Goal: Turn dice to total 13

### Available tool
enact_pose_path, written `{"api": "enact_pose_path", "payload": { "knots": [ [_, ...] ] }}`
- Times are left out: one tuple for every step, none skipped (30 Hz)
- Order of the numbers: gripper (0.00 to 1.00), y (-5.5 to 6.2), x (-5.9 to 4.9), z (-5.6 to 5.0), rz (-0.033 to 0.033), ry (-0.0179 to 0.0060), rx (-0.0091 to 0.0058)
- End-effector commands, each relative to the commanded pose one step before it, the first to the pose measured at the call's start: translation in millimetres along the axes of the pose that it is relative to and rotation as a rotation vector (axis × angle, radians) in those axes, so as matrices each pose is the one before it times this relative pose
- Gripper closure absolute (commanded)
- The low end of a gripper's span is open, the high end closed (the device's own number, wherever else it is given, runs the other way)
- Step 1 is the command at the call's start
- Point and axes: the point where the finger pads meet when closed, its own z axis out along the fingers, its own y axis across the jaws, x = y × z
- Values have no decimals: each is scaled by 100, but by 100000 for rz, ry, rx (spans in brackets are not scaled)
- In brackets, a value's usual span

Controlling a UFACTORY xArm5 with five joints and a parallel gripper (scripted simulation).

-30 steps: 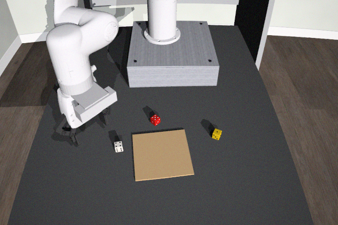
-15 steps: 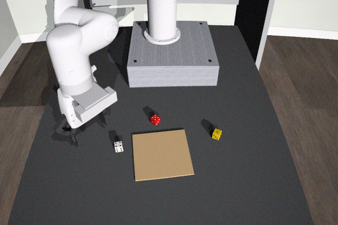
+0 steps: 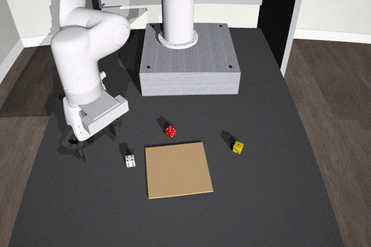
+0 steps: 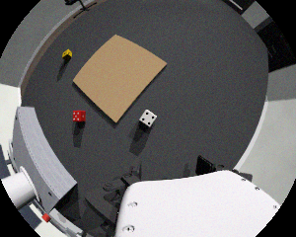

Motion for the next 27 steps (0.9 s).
{"api": "enact_pose_path", "payload": {
  "knots": [
    [0,130,43,-105,5,114,-321],
    [0,0,0,0,0,0,0],
    [0,0,0,0,0,0,0],
    [0,-6,0,0,0,0,0],
    [0,-42,1,0,0,1,0],
    [0,-104,3,-1,0,2,1],
    [0,-187,4,-2,0,4,2],
    [0,-283,7,-3,0,7,2],
    [0,-385,9,-4,0,9,3],
    [0,-490,12,-5,0,12,4],
    [0,-591,14,-7,0,15,6],
    [0,-685,17,-8,0,17,7],
    [0,-768,18,-8,0,20,8],
    [0,-837,20,-9,0,22,10],
    [0,-888,21,-10,0,25,11],
    [0,-920,22,-10,0,26,13],
    [0,-931,22,-10,0,28,14],
    [0,0,0,0,0,0,0],
    [0,0,0,0,0,0,0],
    [0,-919,22,-9,0,28,15],
    [0,-886,21,-9,0,28,16],
    [0,-831,20,-8,0,27,16],
    [0,-756,18,-7,0,25,16],
    [0,-664,16,-6,0,23,15],
    [0,-558,13,-5,0,20,13],
    [0,-445,11,-4,0,16,11],
    [0,-329,8,-3,0,12,8]
  ]
}}
